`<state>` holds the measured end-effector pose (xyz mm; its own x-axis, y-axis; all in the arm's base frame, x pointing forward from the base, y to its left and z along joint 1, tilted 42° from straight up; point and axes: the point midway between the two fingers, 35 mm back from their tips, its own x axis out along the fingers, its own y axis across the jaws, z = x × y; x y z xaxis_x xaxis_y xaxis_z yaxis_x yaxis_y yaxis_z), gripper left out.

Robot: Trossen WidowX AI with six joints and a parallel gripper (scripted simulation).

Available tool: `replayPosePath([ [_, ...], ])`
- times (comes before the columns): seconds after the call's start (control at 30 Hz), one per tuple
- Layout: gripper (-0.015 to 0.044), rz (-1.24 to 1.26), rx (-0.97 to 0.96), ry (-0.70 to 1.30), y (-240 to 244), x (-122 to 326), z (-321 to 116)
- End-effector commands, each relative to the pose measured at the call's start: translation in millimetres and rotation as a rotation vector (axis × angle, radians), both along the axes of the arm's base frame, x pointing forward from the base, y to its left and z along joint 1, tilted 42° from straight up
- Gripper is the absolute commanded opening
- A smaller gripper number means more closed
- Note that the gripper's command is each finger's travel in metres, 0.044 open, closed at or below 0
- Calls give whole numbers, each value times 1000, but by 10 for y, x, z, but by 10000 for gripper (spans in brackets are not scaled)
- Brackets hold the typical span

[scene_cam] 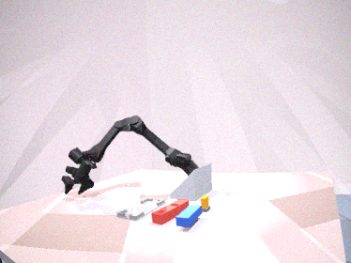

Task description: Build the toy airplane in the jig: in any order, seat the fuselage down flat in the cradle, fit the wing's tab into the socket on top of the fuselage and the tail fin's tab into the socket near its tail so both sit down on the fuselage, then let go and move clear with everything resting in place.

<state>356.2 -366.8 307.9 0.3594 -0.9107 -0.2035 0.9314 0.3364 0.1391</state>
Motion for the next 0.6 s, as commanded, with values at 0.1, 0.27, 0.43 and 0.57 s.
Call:
replayPosePath([
  [0.1, 440, 195, 137, 177, 899, 575, -628],
  [0.27, 440, 296, 197, 299, 1429, 756, -992],
  [0.43, 440, 413, 253, 473, 2111, 831, -1447],
  [0.57, 440, 485, 285, 600, 2586, 789, -1753],
])
